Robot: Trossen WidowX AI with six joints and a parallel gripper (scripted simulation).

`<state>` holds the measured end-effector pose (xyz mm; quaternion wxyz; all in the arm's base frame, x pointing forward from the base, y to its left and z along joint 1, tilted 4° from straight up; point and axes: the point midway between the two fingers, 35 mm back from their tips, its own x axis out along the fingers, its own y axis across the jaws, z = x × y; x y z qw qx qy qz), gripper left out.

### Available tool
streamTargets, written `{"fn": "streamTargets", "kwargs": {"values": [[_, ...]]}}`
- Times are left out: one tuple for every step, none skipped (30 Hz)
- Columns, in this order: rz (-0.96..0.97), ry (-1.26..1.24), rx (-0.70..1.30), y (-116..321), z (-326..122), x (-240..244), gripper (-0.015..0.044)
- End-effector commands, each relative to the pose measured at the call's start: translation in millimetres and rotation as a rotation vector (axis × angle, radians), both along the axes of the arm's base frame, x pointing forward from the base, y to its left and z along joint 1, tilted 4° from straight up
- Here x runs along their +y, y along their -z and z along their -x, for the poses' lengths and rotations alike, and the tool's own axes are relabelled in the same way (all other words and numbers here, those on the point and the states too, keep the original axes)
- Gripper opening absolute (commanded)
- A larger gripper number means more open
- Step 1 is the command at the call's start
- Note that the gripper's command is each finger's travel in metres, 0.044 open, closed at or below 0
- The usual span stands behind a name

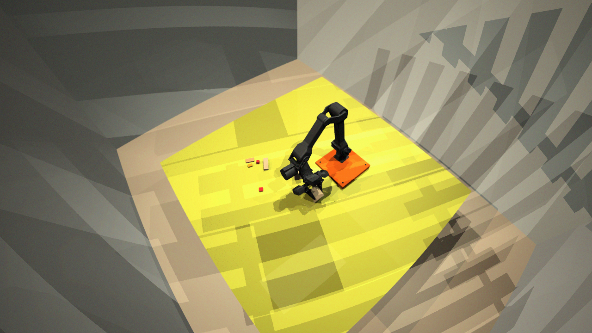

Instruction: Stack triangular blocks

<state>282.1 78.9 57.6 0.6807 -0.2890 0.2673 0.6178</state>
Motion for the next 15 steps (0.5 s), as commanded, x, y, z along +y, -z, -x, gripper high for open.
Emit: {"fn": "streamTargets", "kwargs": {"values": [[0.005,0.002,-0.005,-1.0,-1.2,0.0,0.0184],[0.005,0.002,-0.005,-1.0,-1.2,0.0,0.0210],[0.005,0.002,-0.005,-1.0,-1.2,0.0,0.0236],[0.005,0.002,-0.005,-1.0,-1.2,0.0,0.0263],[0.005,0.002,-0.005,-1.0,-1.2,0.0,0.0289],[0.005,0.002,-0.005,-1.0,-1.2,0.0,0.0315],[0.005,0.002,-0.005,-1.0,-1.2,0.0,0.0341],[0.005,0.002,-0.005,-1.0,-1.2,0.0,0.0367],[0.005,0.002,-0.005,-1.0,-1.2,0.0,0.0394],[0.005,0.002,-0.005,-1.0,-1.2,0.0,0.0420],[0.005,0.002,-0.005,-1.0,-1.2,0.0,0.0440],[0.005,0.002,-0.005,-1.0,-1.2,0.0,0.0440],[0.005,0.002,-0.005,-1.0,-1.2,0.0,0.0440],[0.005,0.002,-0.005,-1.0,-1.2,0.0,0.0440],[0.005,0.002,-0.005,-1.0,-1.2,0.0,0.0440]]}}
